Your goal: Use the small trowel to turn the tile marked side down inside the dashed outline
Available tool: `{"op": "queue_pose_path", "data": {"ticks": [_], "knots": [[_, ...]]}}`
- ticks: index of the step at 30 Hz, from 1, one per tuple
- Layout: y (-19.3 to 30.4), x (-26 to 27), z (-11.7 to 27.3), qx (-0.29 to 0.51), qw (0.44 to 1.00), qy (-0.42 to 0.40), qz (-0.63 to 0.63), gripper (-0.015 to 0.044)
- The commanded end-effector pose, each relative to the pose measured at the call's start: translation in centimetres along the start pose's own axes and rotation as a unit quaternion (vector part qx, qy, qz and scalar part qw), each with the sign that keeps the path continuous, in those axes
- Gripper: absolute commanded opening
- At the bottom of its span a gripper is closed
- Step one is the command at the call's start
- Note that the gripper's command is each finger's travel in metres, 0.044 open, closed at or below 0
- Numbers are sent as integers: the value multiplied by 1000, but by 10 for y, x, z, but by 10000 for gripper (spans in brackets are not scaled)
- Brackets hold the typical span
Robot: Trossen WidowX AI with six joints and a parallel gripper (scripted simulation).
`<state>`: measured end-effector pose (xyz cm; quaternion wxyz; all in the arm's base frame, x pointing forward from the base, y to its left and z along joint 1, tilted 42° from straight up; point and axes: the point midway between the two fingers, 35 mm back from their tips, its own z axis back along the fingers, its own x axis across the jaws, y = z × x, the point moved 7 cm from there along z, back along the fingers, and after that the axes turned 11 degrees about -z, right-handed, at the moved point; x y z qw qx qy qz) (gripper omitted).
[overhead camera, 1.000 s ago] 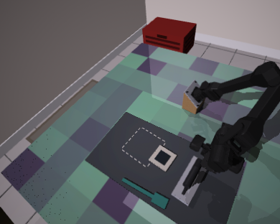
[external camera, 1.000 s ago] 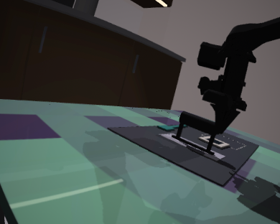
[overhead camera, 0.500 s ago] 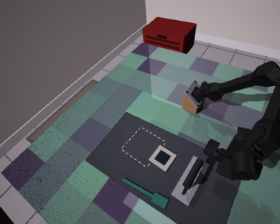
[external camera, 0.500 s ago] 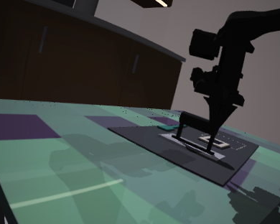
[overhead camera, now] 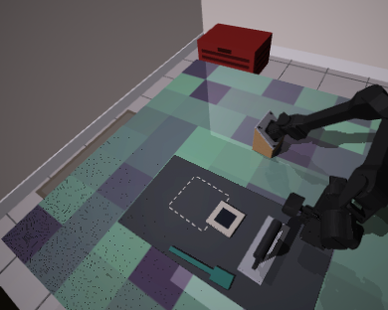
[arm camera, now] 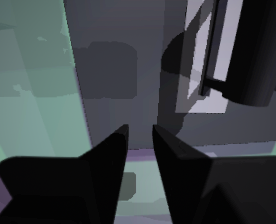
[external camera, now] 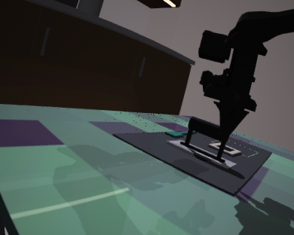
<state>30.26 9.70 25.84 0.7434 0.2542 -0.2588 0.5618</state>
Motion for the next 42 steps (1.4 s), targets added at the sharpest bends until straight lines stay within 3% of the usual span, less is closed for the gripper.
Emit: {"op": "queue_pose_path", "data": {"ticks": [1,4,8,20,26,31,35,42], "knots": [[0,0,0,0,1000,0,0,100],[0,0,0,0,1000,0,0,100],[0,0,0,0,1000,0,0,0],[0,0,0,0,1000,0,0,0],[-2,-1,0,0,1000,0,0,152],[-60,-33,14,-1,1000,8,2,270],[-100,-69,27,0,1000,7,3,270],[-102,-71,28,0,1000,7,4,270]]}}
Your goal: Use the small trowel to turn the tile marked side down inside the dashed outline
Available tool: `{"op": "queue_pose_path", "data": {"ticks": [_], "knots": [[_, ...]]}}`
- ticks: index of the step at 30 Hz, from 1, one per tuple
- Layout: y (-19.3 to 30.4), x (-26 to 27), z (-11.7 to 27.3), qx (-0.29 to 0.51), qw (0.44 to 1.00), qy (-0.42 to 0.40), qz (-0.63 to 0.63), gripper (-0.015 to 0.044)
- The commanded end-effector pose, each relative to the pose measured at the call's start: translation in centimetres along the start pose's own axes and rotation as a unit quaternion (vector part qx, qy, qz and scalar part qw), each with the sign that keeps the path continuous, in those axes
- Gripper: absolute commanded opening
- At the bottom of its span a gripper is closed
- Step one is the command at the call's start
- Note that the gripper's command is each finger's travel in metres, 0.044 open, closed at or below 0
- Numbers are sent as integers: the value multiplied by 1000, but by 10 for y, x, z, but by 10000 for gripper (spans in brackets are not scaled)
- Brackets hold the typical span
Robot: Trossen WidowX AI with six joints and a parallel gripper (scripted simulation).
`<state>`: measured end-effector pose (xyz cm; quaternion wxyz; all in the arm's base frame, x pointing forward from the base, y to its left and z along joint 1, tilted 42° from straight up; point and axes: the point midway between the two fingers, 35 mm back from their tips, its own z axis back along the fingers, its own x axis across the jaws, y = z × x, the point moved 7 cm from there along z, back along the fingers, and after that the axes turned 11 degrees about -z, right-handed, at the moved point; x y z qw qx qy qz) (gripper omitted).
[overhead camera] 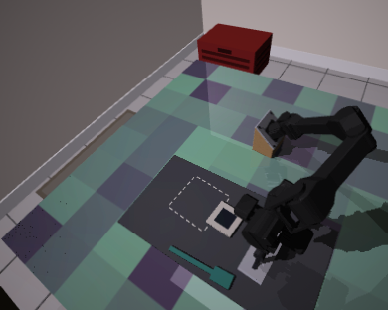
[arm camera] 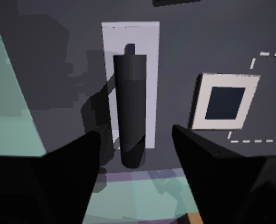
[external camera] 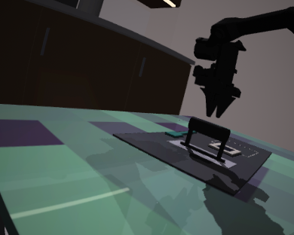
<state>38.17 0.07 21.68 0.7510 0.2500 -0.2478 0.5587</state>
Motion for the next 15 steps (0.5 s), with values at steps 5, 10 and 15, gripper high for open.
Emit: {"op": "queue_pose_path", "data": {"ticks": [5,10,15], "knots": [[1,6,-4,-1,1000,-4,12,270],[0,6,-12,-1,1000,-4,12,270],[0,6,-20,-1,1000,-5,12,270]]}}
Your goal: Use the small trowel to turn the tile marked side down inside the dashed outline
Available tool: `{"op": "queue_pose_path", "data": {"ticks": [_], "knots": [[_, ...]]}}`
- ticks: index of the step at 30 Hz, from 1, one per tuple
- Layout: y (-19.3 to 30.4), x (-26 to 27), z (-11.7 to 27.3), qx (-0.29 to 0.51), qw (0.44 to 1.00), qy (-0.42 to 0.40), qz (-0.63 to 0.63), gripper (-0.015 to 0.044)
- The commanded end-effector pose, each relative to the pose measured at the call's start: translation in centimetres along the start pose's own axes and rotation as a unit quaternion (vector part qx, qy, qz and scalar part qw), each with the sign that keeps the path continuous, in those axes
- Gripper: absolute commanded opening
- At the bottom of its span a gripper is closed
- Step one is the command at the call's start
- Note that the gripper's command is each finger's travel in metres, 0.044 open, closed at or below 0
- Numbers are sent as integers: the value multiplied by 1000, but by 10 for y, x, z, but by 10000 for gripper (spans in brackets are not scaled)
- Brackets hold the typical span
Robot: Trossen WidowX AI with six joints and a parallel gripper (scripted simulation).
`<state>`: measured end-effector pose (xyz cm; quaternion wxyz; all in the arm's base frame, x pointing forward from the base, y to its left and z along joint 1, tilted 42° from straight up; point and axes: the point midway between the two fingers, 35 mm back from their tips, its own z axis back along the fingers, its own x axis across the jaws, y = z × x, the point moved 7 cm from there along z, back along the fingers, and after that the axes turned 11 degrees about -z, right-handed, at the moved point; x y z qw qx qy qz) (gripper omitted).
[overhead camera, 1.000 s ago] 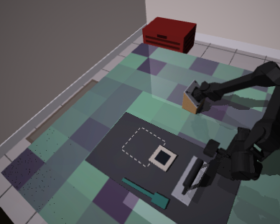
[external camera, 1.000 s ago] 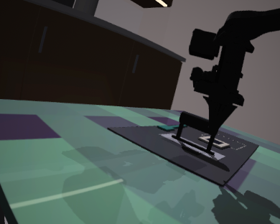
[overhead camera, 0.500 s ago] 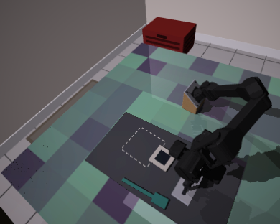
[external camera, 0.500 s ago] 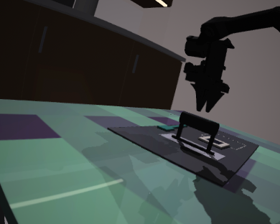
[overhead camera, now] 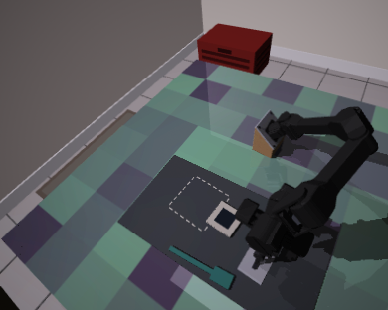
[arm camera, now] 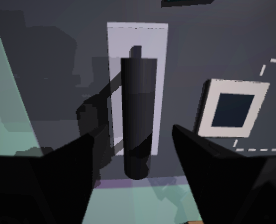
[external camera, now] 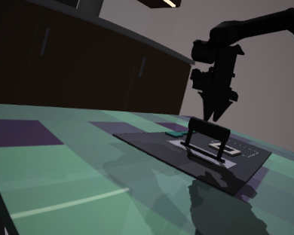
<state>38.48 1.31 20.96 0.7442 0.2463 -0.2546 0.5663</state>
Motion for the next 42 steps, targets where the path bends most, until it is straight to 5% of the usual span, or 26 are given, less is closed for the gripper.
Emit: {"op": "queue_pose_path", "data": {"ticks": [1,16,22,42], "knots": [[1,1,-8,2,1000,-2,0,270],[2,1,-29,2,1000,-3,0,270],[2,1,-29,2,1000,-3,0,132],[2,1,-29,2,1000,-3,0,130]]}}
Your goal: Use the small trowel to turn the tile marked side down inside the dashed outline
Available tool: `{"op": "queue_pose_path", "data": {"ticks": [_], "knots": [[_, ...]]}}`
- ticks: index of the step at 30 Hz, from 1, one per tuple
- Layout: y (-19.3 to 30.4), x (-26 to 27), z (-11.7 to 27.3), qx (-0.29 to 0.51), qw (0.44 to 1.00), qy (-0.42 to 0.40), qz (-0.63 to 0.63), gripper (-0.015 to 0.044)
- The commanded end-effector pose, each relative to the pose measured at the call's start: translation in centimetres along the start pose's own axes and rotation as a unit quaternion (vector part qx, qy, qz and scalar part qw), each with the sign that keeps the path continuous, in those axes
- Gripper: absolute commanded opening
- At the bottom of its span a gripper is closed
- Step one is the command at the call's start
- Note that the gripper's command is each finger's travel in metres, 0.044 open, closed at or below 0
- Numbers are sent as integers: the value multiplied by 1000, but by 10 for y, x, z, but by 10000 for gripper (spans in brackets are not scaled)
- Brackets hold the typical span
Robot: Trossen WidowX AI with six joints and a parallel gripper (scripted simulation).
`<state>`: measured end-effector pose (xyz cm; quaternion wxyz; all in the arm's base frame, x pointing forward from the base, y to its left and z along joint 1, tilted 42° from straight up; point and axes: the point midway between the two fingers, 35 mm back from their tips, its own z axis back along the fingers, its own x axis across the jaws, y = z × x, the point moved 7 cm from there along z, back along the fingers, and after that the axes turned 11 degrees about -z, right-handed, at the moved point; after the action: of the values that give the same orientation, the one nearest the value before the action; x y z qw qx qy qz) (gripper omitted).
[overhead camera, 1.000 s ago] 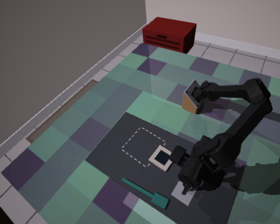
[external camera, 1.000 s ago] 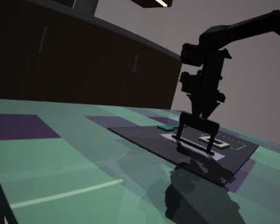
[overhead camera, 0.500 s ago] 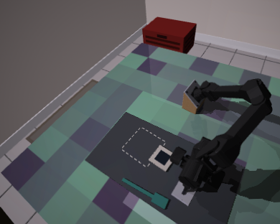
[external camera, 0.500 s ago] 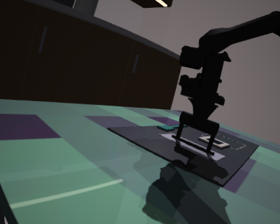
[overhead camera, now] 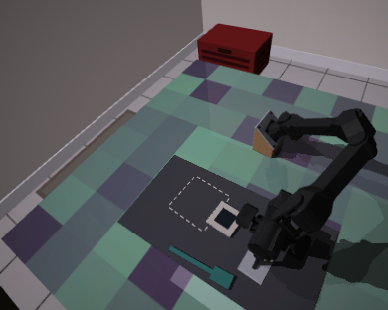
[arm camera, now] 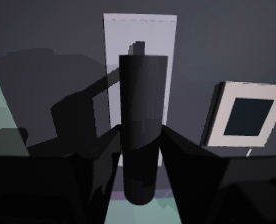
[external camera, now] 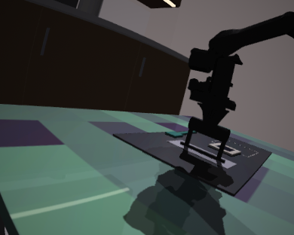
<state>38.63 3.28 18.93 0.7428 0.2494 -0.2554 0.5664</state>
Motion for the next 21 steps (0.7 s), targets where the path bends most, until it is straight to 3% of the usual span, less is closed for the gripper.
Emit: {"op": "queue_pose_path", "data": {"ticks": [1,21], "knots": [[0,0,-1,0,1000,0,0,130],[0,0,-1,0,962,0,-274,130]]}}
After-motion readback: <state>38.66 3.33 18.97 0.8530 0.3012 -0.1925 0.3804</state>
